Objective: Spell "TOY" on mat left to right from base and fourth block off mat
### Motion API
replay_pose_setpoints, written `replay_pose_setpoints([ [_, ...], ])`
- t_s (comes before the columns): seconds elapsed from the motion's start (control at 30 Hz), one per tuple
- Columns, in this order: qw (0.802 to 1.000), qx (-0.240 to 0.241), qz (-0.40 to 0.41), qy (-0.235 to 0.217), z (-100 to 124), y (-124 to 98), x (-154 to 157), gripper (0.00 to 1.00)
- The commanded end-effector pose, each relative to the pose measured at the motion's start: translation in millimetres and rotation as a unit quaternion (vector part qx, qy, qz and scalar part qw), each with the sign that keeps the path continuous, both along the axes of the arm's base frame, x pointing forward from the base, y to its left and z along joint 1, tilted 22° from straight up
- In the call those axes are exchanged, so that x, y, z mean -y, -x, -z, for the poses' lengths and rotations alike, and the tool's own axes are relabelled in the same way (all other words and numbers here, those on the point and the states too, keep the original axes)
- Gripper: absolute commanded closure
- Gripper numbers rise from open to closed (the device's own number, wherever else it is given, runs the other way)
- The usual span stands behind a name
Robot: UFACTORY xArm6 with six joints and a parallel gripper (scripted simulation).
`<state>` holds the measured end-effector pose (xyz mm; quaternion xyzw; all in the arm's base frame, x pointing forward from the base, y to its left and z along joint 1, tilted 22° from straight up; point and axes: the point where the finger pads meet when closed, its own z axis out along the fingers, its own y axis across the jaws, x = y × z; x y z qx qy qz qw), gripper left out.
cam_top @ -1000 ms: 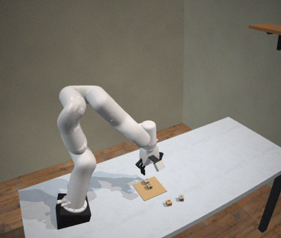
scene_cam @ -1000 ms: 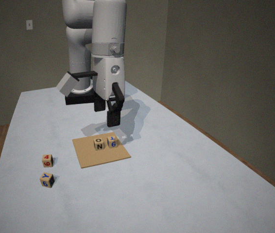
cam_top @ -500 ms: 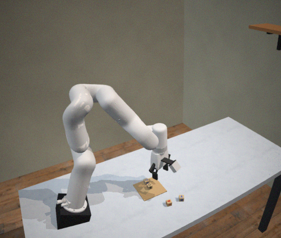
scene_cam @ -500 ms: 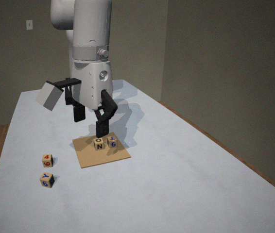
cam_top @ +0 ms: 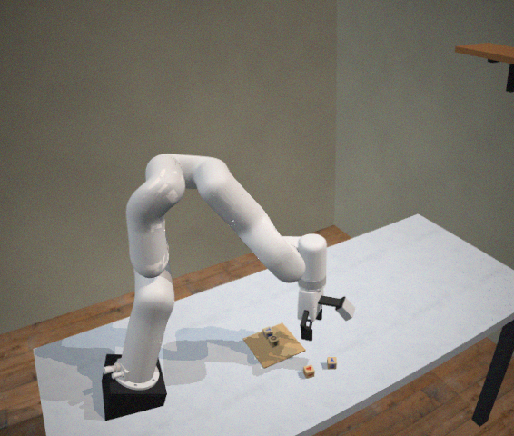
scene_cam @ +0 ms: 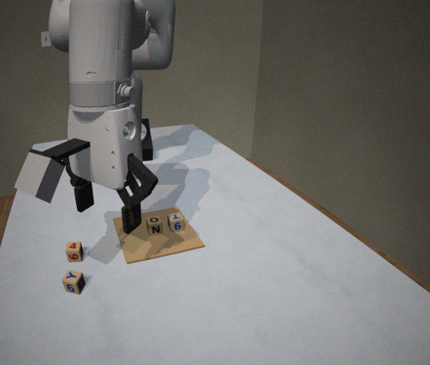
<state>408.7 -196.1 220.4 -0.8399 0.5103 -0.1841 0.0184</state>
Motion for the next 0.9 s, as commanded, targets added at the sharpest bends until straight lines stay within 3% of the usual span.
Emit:
replay_pose_setpoints([
  [0.0,0.998,-0.004,-0.06,0.005,-3.4,-4.8,22.9,0.0],
  [0.3,0.988,-0.013,-0.146,0.038,-6.2,-6.2,64.5,0.0],
  [0.6,0.985,-0.015,-0.163,0.045,-6.5,-6.0,73.0,0.0],
  [0.63,0.985,-0.015,-0.163,0.045,-6.5,-6.0,73.0,0.37],
  [0.87,0.985,-0.015,-0.163,0.045,-6.5,-6.0,73.0,0.37],
])
